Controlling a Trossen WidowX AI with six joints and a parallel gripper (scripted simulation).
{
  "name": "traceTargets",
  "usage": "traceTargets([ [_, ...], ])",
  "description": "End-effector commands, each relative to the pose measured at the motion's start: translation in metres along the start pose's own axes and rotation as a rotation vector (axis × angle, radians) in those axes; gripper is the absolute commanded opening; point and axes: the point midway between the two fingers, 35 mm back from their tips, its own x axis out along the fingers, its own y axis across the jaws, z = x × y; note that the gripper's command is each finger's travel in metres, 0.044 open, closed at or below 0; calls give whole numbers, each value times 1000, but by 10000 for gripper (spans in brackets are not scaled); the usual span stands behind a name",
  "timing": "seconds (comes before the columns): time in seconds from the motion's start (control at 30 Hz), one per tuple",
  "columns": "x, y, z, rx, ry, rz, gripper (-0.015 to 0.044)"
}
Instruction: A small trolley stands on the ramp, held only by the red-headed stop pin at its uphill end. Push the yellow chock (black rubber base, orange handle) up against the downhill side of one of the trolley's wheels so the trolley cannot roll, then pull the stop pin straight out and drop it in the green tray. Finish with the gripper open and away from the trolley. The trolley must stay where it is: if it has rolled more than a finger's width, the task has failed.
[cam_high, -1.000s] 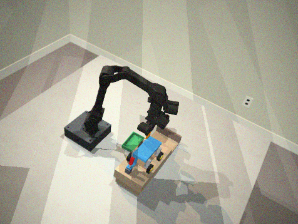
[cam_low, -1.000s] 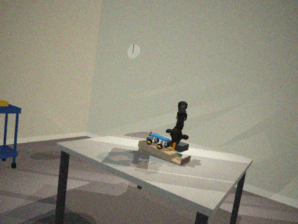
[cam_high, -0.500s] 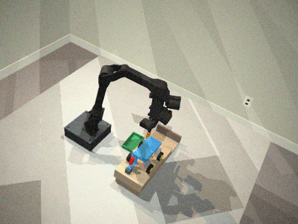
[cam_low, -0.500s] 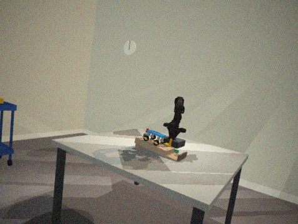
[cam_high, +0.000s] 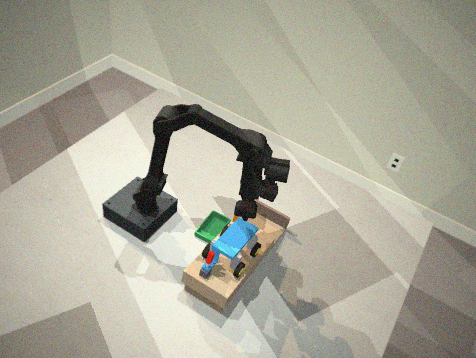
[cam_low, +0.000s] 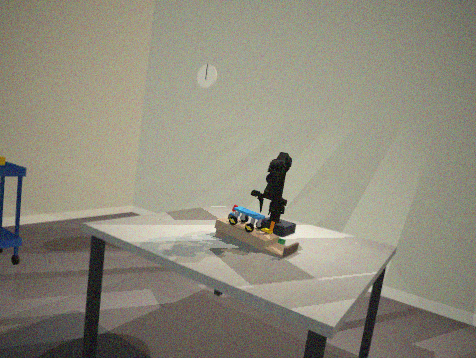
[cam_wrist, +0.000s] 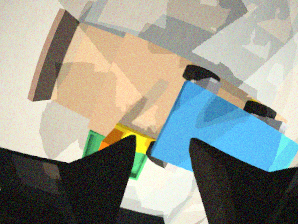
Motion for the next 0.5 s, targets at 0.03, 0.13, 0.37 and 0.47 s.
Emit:
traceTargets([
  [0.03,-2,-23,-3,-159,18,-30,190],
  [0.13,-3,-38,-7,-269,36,-45,190],
  [0.37,-5,-72,-17,-525,88,-67,190],
  [0.47,-7,-86,-23,-634,114,-71,190],
])
